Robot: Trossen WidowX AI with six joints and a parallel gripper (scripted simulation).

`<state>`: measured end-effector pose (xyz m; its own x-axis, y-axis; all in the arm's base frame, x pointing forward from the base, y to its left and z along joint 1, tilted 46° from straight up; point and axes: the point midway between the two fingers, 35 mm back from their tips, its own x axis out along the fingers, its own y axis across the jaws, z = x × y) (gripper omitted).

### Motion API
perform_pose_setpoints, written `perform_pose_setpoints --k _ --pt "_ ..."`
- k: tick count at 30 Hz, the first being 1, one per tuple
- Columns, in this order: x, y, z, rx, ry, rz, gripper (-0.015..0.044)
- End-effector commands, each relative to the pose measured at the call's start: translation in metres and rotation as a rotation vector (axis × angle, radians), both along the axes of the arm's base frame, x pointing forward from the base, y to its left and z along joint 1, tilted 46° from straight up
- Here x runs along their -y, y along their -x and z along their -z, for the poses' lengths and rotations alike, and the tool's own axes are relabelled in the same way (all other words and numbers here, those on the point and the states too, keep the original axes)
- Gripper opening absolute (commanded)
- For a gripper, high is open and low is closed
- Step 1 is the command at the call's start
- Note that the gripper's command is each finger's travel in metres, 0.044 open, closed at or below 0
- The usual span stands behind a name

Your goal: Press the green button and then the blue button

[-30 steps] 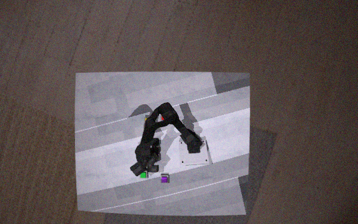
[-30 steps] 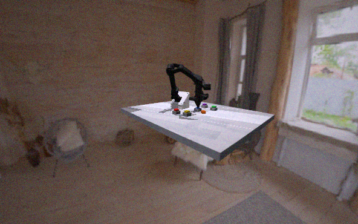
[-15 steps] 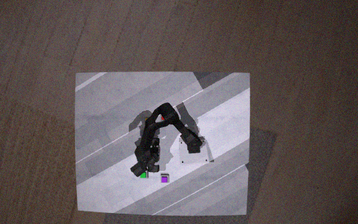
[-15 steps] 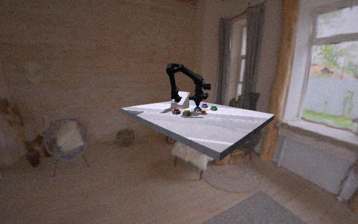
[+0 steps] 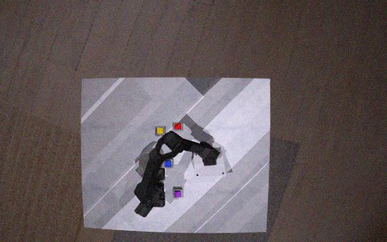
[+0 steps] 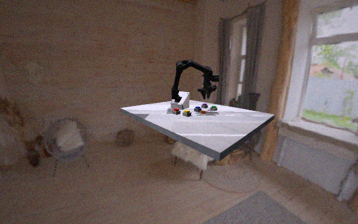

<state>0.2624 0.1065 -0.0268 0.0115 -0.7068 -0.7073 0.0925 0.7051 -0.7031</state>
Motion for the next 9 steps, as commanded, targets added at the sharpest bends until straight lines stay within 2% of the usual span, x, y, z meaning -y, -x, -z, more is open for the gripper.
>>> perform_pose_setpoints --k 1,4,9 --pt "-0.039 -0.002 0.02 -0.003 -0.002 0.001 0.0335" --pt "-0.071 0.001 0.039 -0.002 0.001 0.003 0.04" --pt "-0.078 0.003 0.044 -0.001 0.003 0.003 0.04"
